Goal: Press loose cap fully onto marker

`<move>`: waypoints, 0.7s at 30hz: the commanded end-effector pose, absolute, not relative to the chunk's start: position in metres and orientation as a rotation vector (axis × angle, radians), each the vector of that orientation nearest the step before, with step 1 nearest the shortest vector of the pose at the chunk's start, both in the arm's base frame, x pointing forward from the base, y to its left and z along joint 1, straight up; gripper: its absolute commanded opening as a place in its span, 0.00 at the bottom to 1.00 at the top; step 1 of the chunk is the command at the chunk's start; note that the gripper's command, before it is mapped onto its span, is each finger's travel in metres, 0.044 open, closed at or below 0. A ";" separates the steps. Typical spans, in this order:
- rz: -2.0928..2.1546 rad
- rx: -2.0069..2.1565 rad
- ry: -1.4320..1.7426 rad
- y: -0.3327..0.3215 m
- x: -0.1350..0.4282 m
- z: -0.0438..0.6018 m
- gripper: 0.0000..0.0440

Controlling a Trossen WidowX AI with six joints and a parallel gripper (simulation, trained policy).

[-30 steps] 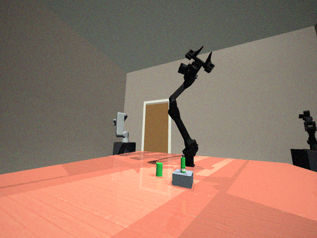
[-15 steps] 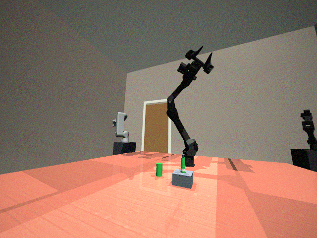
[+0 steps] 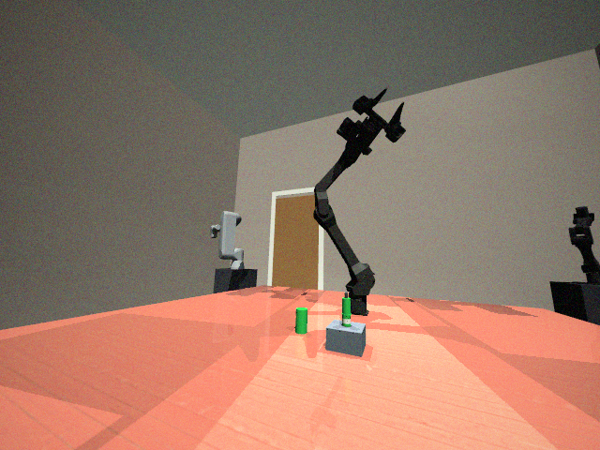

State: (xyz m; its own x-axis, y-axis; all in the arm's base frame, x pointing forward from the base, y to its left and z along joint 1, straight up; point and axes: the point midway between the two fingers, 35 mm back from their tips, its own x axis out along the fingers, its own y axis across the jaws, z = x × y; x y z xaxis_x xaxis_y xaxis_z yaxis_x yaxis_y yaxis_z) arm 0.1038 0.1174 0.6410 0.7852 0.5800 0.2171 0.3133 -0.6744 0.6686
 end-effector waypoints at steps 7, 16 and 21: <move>0.586 2.307 0.675 0.123 0.101 0.635 0.70; 0.602 2.267 0.690 0.129 0.098 0.627 0.70; 0.607 2.243 0.699 0.133 0.097 0.622 0.70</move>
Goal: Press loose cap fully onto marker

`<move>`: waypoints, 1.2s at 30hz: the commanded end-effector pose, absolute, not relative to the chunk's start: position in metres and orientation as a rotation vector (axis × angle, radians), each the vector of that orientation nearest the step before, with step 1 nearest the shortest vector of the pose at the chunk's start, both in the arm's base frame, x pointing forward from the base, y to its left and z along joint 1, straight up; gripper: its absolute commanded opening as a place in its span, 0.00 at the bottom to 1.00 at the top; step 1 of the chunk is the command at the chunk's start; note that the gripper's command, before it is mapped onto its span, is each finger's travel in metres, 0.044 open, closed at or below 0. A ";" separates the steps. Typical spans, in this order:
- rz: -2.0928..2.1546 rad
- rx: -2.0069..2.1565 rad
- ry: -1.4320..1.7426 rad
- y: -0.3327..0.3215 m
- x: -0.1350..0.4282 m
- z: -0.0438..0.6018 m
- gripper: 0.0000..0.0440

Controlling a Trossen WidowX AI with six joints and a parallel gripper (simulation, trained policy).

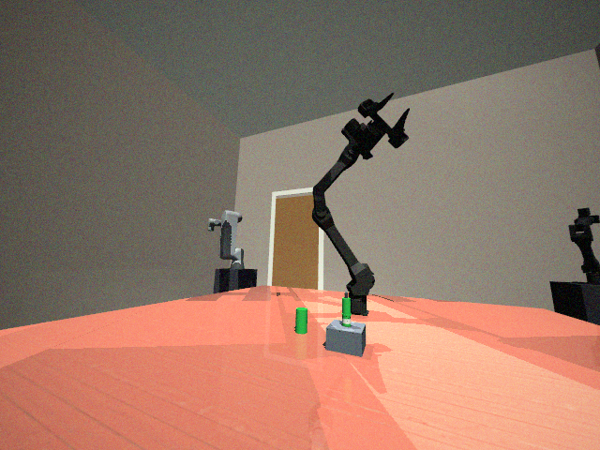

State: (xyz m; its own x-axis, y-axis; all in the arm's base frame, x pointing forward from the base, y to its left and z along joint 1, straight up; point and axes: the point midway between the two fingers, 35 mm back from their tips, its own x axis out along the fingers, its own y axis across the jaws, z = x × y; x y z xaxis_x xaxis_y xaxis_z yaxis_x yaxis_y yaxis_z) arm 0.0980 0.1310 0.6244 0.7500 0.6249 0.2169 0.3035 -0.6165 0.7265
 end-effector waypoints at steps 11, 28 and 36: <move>0.609 2.192 0.720 0.143 0.095 0.610 0.71; 0.584 2.111 0.753 0.160 0.093 0.587 0.71; 0.560 2.074 0.769 0.167 0.094 0.574 0.72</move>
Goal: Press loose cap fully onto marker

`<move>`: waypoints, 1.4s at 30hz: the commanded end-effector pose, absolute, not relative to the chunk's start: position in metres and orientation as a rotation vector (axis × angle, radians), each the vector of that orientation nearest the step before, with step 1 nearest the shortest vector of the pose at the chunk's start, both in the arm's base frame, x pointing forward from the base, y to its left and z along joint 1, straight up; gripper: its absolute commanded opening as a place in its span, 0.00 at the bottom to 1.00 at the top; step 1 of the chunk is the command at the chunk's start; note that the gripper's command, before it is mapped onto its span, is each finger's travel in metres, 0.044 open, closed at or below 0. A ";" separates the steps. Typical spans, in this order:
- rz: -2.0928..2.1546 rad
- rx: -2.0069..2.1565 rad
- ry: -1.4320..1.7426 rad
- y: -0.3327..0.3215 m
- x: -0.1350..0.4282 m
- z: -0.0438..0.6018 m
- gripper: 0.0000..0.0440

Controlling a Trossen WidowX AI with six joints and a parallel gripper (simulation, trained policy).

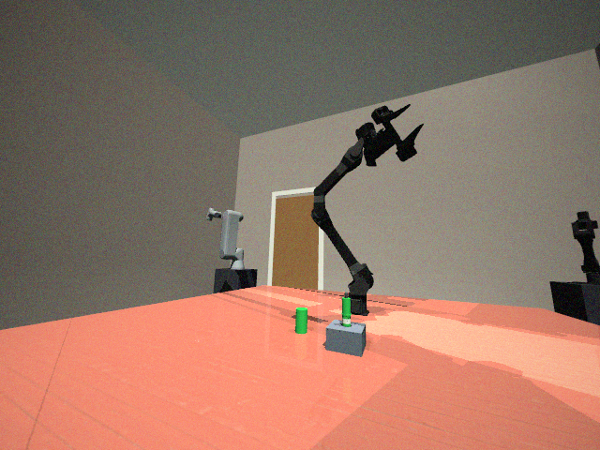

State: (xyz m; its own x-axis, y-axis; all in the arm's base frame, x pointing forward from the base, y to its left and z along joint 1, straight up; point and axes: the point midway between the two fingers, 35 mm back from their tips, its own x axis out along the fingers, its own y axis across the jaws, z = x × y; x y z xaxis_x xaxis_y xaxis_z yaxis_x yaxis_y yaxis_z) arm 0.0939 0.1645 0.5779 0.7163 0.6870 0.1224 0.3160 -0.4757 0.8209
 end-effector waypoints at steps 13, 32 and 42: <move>0.505 2.017 0.794 0.180 0.097 0.553 0.72; 0.389 1.946 0.831 0.196 0.107 0.519 0.73; 0.313 1.916 0.850 0.202 0.114 0.501 0.73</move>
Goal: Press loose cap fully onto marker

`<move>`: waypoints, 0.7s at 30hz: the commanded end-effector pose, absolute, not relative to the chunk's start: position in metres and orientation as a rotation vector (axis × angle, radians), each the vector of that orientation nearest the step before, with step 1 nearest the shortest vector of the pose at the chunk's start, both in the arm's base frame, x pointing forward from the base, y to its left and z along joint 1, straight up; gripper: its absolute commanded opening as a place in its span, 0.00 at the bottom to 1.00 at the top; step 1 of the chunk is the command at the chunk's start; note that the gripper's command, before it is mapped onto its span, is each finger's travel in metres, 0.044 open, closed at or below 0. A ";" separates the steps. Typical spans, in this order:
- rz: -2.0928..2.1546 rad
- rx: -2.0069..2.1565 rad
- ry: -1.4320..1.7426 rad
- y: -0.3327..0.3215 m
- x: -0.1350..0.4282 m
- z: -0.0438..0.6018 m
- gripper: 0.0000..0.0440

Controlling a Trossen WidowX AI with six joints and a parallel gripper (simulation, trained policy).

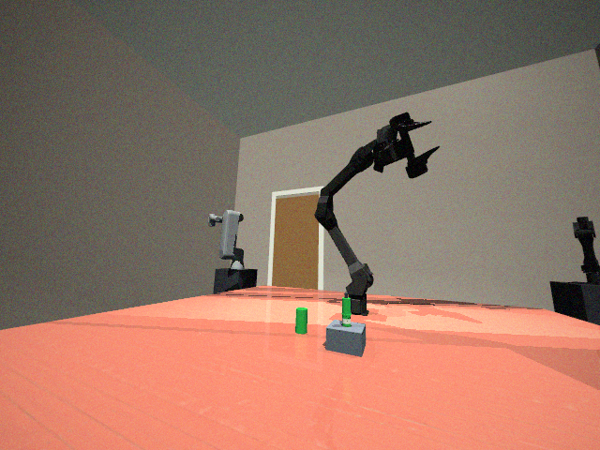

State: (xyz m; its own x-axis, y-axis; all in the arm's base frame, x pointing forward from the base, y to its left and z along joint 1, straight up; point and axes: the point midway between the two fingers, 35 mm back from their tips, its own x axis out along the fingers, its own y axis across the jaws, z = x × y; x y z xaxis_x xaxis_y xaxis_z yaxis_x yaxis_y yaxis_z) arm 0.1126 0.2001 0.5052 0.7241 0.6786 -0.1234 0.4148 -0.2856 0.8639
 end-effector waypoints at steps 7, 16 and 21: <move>0.254 1.897 0.863 0.206 0.120 0.488 0.73; 0.172 1.878 0.878 0.209 0.128 0.472 0.74; 0.124 1.868 0.884 0.210 0.133 0.463 0.74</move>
